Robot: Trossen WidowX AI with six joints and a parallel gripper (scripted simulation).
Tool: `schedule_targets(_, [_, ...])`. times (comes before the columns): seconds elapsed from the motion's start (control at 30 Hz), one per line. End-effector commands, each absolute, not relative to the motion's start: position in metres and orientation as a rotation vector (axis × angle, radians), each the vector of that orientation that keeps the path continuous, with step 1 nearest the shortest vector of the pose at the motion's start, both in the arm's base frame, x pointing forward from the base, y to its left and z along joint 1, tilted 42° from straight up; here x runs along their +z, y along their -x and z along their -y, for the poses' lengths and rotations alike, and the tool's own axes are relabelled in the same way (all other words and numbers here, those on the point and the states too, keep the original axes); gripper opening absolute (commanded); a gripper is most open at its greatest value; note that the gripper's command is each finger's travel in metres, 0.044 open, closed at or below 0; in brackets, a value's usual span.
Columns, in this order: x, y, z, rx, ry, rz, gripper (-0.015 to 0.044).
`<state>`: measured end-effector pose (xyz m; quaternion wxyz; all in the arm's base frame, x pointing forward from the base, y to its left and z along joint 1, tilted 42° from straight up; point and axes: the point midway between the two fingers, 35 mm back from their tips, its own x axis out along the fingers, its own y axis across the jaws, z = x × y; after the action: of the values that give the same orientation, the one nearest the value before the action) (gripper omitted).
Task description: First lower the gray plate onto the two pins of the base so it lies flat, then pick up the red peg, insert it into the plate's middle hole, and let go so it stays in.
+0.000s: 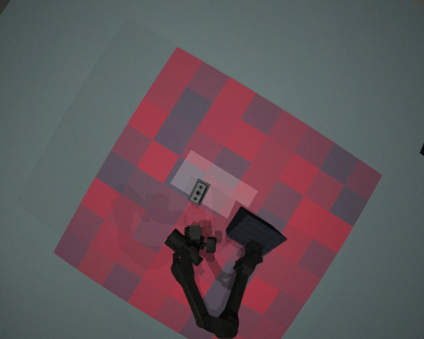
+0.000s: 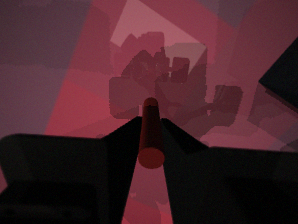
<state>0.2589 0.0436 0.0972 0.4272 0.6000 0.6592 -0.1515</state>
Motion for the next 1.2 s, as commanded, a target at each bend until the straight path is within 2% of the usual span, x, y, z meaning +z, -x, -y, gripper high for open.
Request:
schedule_targets(0.0, [0.095, -0.259, -0.044, -0.387, -1.501, -1.656, 0.0000])
schedule_targets(1.17, [0.049, -0.317, 0.026, -0.395, -1.495, -1.647, 0.0000])
